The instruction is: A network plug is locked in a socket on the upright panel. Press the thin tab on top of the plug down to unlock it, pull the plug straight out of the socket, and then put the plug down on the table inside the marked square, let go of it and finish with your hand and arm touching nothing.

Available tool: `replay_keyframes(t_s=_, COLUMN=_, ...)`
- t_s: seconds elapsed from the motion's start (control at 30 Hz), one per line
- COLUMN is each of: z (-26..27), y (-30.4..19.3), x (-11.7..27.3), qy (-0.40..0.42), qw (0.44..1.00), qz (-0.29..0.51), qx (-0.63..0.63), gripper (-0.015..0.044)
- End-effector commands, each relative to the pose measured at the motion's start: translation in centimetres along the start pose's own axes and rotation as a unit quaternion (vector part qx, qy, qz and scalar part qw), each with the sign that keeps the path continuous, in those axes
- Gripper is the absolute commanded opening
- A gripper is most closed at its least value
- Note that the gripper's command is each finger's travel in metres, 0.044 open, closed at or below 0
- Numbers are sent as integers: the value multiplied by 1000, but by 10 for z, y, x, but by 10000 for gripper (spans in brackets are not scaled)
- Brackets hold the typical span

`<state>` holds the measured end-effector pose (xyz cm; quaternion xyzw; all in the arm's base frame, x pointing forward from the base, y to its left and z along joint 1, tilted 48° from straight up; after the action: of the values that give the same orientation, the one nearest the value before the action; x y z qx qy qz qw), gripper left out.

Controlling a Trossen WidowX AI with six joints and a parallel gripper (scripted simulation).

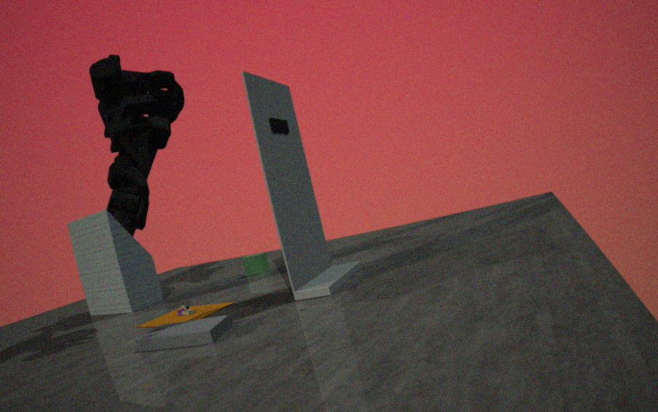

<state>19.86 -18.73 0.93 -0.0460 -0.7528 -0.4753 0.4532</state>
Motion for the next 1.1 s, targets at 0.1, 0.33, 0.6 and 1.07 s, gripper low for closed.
replay_keyframes(t_s=0.1, z=-3, y=2, x=5, qy=-1, qw=1000, qz=-1, qx=4, gripper=287)
replay_keyframes(t_s=0.33, z=-3, y=2, x=5, qy=-1, qw=1000, qz=-1, qx=4, gripper=440)
replay_keyframes(t_s=0.6, z=-3, y=2, x=5, qy=-1, qw=1000, qz=-1, qx=4, gripper=440)
replay_keyframes(t_s=1.07, z=-3, y=2, x=5, qy=-1, qw=1000, qz=-1, qx=4, gripper=440)
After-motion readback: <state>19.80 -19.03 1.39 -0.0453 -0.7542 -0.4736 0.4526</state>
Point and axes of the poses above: the point midway between the two fingers, 35 mm back from their tips, its own x axis back along the fingers, its own z axis across the jaws, y = z × x, the point moved 1 cm from there along x, back along the fingers, and after that the axes turned 1 degree about -x, right-handed, at the moved point
